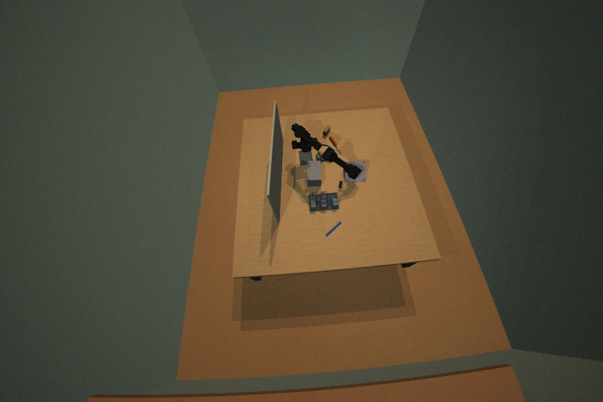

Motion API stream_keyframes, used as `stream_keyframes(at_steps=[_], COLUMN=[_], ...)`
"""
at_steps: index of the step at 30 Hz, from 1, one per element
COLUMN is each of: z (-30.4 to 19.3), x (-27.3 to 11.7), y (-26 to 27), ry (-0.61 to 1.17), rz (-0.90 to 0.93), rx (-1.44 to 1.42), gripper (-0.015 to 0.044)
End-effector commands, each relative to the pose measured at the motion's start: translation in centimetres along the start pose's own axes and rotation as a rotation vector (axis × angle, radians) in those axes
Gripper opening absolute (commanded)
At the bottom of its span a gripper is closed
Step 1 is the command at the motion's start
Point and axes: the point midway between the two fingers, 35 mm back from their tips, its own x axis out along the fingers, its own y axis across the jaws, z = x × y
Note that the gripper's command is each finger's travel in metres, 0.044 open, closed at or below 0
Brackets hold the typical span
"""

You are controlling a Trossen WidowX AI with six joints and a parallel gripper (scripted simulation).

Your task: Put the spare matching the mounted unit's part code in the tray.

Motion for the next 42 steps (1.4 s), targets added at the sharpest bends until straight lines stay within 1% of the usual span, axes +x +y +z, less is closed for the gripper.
stream_keyframes(at_steps=[1, 42], z=[0.0, -0.1], x=[0.4, 3.8], y=[0.1, -0.1], ry=[-0.004, -0.004], rz=[-0.001, -0.002], rx=[0.006, 0.005], gripper=[0.0000, 0.0000])
